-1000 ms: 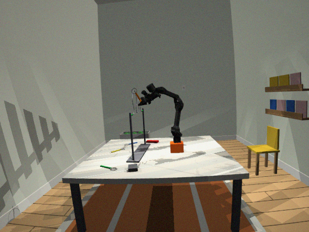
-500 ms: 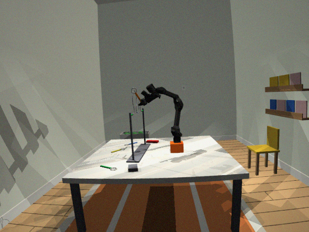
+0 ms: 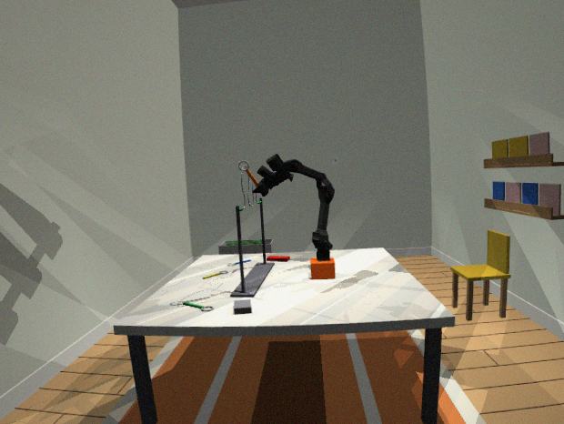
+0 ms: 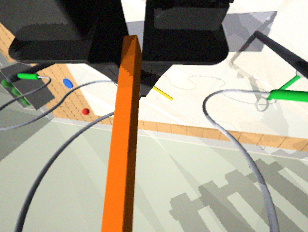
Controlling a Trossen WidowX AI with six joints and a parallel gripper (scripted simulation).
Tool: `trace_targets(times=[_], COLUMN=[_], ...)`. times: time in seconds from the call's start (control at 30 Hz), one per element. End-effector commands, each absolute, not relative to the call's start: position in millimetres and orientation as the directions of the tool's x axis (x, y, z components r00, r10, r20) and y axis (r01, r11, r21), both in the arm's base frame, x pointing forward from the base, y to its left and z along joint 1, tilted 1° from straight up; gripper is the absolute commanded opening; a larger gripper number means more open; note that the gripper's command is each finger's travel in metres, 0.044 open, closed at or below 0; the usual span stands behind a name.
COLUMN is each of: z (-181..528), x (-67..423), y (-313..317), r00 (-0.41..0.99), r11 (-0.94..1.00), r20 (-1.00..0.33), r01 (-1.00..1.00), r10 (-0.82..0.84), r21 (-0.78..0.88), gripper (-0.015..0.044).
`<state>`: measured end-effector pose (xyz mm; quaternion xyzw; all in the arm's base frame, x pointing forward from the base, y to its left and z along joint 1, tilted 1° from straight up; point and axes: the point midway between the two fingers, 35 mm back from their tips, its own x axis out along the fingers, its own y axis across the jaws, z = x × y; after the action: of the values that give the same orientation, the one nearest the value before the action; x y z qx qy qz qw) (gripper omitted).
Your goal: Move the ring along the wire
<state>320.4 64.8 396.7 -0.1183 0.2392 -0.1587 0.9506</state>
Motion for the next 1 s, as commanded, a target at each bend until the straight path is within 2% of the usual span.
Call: trace_targets(times=[0.0, 0.97], z=[397, 404], x=[321, 319], y=[63, 50], r00=[0.832, 0.814], r11=[0.907, 0.727], r20=[-0.405, -0.286], r01=[0.246, 0.223], r10=[-0.379, -0.505], r21=[-0.342, -0.650], gripper=[-0.0150, -0.0150])
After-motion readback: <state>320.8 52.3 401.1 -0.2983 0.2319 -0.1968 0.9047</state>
